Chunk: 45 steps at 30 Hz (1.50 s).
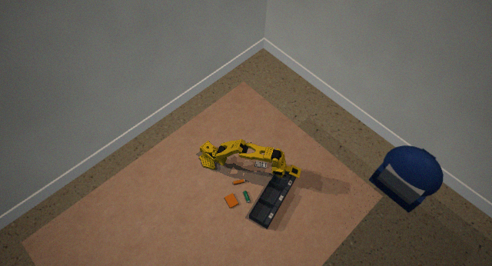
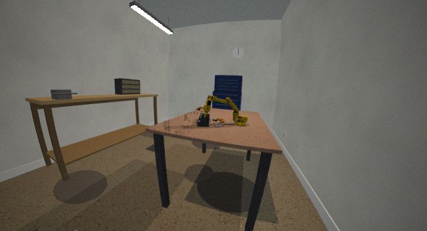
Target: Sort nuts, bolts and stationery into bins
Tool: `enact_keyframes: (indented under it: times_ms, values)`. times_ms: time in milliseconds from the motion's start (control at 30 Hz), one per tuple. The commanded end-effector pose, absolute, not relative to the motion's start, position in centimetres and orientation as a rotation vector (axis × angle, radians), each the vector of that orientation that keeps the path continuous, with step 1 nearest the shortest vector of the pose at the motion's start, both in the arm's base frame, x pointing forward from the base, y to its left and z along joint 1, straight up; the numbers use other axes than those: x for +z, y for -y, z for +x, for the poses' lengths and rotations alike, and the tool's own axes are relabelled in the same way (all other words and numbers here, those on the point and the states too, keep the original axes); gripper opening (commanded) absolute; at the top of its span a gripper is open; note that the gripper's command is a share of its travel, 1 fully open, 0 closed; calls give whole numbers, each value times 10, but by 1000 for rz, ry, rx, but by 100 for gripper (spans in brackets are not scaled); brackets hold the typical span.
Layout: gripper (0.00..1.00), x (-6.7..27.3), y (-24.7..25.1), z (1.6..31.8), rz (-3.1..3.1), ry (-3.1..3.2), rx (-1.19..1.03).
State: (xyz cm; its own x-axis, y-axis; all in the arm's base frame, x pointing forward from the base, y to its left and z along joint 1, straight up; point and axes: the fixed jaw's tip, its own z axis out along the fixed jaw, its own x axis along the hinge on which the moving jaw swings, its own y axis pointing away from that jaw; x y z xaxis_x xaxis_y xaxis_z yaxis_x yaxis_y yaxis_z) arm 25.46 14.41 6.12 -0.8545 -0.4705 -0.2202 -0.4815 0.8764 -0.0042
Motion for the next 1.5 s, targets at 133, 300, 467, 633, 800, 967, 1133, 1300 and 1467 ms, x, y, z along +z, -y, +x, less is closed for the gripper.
enact_keyframes:
  times_ms: [133,300,467,633,800,967,1133,1300,1467]
  values:
    - [0,75,-149,257,-718,-2780,97]
    - [0,75,-149,257,-718,-2780,97]
    - [0,85,-155,256,-718,-2745,115]
    - [0,85,-155,256,-718,-2745,115]
    - [0,85,-155,256,-718,-2745,115]
    - [0,85,-155,256,-718,-2745,115]
    - [0,85,-155,256,-718,-2746,115]
    - [0,82,-155,257,-718,-2746,115]
    - [0,78,-155,258,-718,-2746,115]
